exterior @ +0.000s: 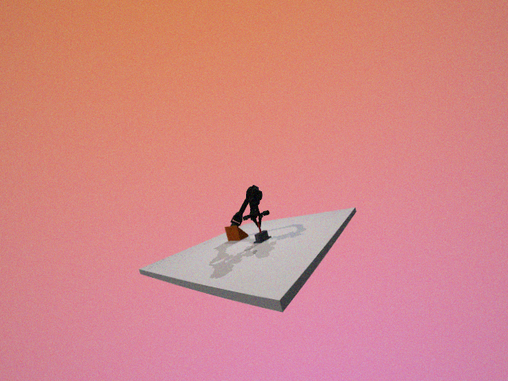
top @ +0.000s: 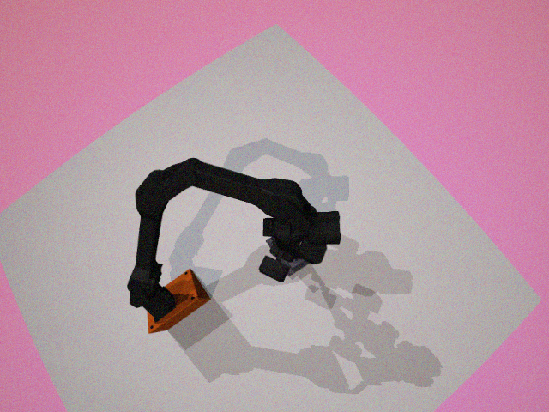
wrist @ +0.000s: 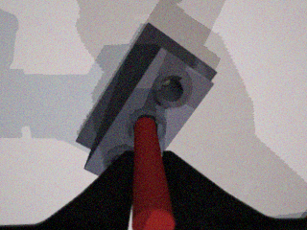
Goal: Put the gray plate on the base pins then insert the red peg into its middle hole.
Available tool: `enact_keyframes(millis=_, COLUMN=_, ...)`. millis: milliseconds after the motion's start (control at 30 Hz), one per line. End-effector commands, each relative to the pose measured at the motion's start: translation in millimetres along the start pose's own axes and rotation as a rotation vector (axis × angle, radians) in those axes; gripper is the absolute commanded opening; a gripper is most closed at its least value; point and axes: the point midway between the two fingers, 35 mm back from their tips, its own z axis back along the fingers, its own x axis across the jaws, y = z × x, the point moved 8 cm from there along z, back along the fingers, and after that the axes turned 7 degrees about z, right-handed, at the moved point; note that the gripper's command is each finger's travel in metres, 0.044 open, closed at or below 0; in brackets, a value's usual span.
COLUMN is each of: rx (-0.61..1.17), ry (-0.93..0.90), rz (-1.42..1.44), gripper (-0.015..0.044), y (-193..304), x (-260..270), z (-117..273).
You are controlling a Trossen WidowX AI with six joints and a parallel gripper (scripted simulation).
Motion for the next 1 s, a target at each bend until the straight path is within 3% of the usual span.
enact_keyframes(millis=0, rx=0.001, ry=-0.001, rz=-0.003, gripper=0.0, y=-0.1, x=0.0, z=-1.3)
enact_keyframes(millis=400, rx=0.0, ry=0.001, rz=0.003, gripper=0.0, y=0.0, x=0.1, z=-1.1)
enact_keyframes(millis=600, rx=0.0, ry=0.001, rz=0.003, gripper=0.015, y=0.0, x=0.1, z=-1.1)
enact_keyframes(millis=967, rx=0.0, ry=0.0, rz=0.001, gripper=0.015, y=-0.1, x=0.0, z=-0.4)
